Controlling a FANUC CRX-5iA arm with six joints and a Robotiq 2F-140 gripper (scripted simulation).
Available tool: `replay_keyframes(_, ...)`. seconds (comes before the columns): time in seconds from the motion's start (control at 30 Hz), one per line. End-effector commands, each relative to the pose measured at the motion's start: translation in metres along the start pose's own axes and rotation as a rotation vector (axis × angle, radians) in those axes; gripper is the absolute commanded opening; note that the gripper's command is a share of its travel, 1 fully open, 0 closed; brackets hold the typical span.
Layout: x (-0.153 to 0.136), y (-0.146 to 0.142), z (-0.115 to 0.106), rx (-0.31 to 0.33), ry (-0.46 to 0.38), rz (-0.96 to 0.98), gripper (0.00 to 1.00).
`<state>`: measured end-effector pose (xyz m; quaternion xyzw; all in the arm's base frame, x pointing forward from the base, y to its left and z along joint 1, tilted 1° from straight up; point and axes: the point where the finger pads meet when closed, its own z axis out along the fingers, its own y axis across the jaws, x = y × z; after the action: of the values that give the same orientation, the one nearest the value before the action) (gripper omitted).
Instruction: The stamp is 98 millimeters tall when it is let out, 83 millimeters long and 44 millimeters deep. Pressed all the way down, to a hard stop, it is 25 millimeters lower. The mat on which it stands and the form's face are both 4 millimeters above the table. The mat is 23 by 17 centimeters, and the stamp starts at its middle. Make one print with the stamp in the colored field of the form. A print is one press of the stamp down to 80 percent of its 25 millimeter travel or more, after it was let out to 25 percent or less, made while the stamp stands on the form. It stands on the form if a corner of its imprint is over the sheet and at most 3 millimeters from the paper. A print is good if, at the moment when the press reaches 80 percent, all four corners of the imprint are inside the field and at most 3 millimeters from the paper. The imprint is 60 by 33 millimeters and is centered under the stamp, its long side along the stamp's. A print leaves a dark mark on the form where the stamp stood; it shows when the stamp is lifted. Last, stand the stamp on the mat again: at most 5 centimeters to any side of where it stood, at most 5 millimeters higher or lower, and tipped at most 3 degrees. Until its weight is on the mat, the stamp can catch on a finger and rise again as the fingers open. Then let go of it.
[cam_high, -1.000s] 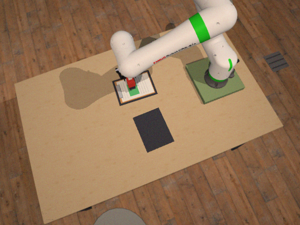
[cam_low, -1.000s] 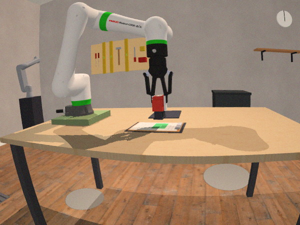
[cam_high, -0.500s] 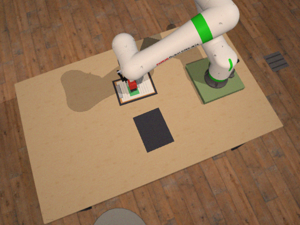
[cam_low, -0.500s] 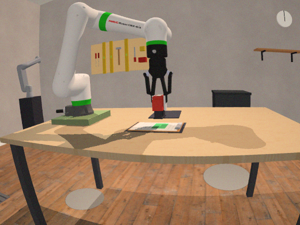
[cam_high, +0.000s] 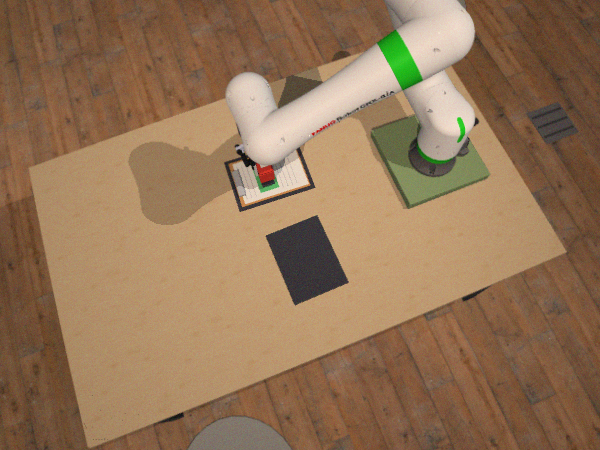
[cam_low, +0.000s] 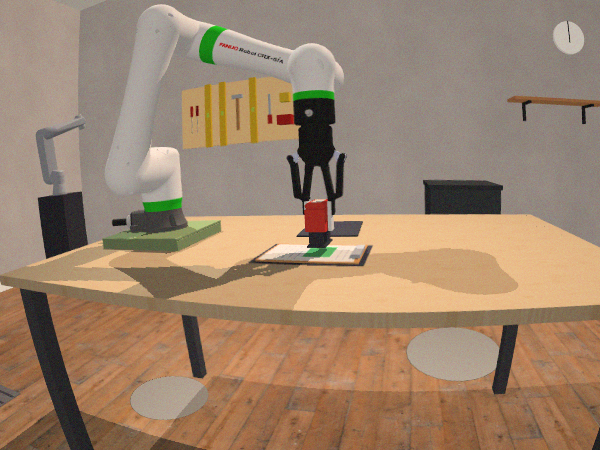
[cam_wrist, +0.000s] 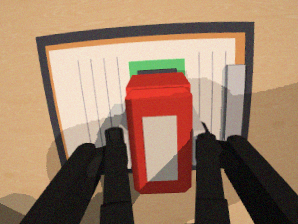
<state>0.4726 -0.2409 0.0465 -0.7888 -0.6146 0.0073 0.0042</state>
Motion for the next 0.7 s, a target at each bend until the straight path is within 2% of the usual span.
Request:
replay_keyframes(0.0,0.0,0.0,0.006,-0.001,0.0,0.0,0.16)
replay_keyframes(0.3,0.0,0.0,0.016,-0.001,0.0,0.0,0.16)
replay_keyframes(0.67,0.0,0.0,0.017,-0.001,0.0,0.0,0.16)
